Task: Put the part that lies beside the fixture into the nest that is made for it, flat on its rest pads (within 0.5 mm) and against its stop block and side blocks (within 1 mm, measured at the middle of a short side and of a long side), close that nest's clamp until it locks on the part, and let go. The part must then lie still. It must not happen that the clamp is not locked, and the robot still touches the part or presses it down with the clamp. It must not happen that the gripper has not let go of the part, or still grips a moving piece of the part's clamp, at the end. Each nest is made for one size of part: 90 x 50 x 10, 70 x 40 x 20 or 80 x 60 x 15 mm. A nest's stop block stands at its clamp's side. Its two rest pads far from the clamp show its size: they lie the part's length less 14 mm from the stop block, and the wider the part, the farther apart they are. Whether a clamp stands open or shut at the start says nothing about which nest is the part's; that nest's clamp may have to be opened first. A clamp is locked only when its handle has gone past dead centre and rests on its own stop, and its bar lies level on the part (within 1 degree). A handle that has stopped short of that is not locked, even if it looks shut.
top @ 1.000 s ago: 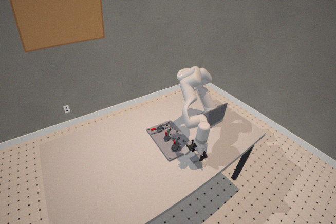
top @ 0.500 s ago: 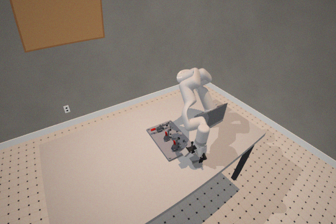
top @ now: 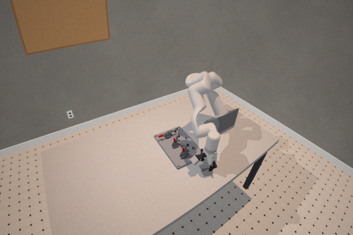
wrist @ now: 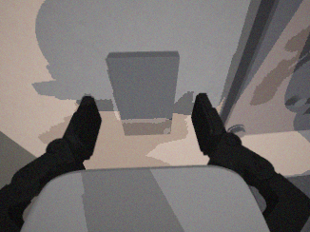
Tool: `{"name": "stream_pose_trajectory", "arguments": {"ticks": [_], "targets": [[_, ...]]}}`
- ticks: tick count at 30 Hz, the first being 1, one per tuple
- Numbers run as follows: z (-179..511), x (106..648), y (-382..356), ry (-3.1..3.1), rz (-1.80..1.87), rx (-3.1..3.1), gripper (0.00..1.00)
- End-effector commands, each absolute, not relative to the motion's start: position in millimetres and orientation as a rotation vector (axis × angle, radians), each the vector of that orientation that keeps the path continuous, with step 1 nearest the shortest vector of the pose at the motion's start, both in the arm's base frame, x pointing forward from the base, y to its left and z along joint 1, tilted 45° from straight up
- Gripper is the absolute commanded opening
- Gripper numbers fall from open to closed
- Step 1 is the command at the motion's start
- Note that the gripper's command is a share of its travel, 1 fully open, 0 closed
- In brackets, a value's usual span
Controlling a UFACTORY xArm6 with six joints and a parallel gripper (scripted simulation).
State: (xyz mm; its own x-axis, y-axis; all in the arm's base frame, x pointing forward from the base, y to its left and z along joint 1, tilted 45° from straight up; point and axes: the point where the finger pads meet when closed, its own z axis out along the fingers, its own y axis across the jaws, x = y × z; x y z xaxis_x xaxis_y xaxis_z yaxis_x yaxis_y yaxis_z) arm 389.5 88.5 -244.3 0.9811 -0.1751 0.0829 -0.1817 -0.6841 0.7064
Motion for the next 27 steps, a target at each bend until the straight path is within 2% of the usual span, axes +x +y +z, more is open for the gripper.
{"name": "stream_pose_trajectory", "arguments": {"ticks": [1,6,7,27], "targets": [[-243.5,391.1,90.1,-0.248,0.015,2.34,1.0],[-243.5,391.1,90.1,-0.248,0.015,2.34,1.0],[-243.5,391.1,90.1,-0.248,0.015,2.34,0.0],[-243.5,391.1,90.1,-0.248,0.015,2.34,0.0]]}}
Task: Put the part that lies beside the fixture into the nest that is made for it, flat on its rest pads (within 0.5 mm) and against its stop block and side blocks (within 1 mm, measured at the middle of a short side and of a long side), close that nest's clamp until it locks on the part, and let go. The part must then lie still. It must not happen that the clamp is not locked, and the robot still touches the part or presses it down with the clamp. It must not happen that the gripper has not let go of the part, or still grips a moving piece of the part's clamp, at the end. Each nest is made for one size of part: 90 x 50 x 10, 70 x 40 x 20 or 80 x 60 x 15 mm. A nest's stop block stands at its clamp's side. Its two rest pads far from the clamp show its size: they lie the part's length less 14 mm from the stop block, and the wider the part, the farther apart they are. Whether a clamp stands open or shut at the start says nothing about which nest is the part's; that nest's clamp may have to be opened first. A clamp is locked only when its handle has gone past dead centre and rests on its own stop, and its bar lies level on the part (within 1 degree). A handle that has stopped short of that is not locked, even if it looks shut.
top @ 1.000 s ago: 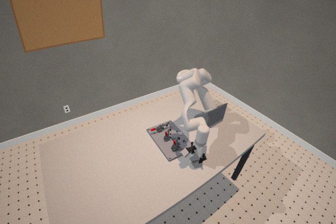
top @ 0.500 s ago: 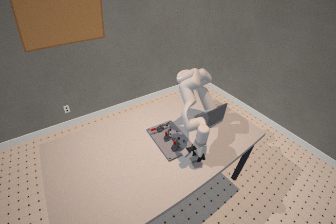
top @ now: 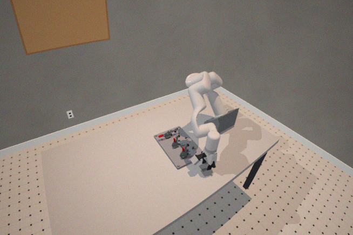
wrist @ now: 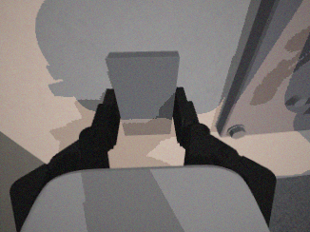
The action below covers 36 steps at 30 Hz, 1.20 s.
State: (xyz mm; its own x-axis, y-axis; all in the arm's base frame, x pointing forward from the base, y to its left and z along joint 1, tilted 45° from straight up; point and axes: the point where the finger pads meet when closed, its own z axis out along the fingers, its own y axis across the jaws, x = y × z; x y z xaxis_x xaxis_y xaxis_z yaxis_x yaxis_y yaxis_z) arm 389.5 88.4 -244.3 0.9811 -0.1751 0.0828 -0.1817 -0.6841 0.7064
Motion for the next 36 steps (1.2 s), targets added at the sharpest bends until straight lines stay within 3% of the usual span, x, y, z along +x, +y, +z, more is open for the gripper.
{"name": "stream_pose_trajectory", "arguments": {"ticks": [1,36], "targets": [[-243,391,90,-0.248,0.015,2.34,0.0],[-233,392,101,-0.248,0.015,2.34,0.0]]}}
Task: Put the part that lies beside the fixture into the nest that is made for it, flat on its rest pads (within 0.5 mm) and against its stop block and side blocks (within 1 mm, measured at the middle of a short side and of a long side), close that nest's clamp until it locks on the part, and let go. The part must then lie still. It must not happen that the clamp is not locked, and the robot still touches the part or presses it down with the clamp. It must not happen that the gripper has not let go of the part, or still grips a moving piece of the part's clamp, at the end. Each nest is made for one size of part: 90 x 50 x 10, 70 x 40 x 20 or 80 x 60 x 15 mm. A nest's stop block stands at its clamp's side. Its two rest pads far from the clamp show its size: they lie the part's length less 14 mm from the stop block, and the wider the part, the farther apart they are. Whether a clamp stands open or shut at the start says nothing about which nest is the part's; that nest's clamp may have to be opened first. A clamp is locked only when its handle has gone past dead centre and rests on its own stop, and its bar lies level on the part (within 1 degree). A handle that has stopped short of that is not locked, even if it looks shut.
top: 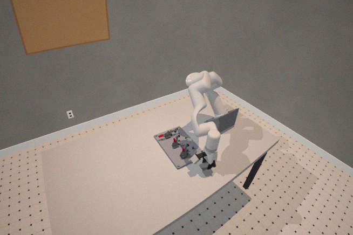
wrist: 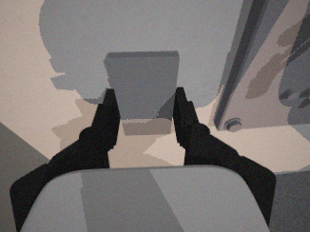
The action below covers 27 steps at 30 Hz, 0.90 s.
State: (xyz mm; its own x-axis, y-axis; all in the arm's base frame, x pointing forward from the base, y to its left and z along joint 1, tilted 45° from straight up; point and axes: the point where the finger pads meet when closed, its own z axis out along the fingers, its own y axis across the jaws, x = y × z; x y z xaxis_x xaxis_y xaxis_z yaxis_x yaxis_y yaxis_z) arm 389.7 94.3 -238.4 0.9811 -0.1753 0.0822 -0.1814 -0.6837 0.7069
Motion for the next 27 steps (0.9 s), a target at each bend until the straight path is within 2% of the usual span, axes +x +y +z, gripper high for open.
{"name": "stream_pose_trajectory", "arguments": {"ticks": [1,27], "targets": [[-231,392,103,-0.248,0.015,2.34,0.0],[-172,398,162,-0.248,0.015,2.34,0.0]]}}
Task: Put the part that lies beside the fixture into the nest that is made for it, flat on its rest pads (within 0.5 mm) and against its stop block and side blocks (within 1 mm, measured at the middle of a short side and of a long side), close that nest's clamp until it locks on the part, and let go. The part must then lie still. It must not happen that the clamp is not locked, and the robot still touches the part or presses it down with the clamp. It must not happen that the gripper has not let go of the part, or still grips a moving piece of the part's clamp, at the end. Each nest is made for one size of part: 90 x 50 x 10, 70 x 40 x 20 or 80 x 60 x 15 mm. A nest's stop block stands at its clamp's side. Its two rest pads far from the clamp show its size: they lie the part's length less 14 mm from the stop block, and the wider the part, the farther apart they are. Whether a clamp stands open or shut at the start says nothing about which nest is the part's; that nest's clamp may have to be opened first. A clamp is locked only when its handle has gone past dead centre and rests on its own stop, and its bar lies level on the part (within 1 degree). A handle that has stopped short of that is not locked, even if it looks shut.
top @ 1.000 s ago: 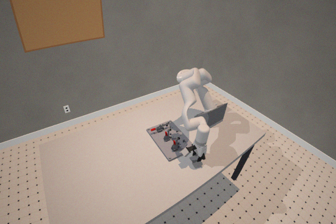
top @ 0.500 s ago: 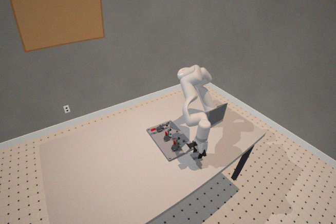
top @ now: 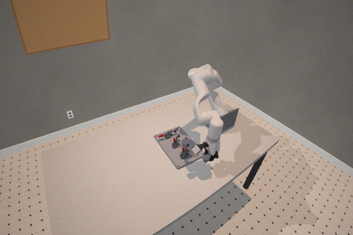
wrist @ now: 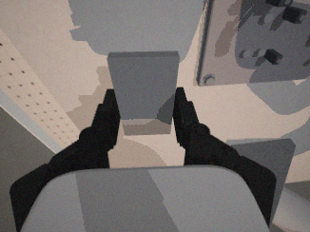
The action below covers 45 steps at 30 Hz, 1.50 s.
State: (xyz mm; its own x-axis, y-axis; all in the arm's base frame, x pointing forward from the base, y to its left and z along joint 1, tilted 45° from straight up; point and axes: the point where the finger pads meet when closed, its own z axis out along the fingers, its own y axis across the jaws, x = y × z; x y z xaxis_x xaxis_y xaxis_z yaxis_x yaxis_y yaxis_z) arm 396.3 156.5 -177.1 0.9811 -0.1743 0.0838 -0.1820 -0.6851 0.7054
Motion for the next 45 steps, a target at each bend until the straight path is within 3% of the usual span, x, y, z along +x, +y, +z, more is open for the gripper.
{"name": "stream_pose_trajectory", "arguments": {"ticks": [1,45], "targets": [[-170,398,164,-0.248,0.015,2.34,0.0],[-159,399,175,-0.175,-0.015,2.347,0.0]]}}
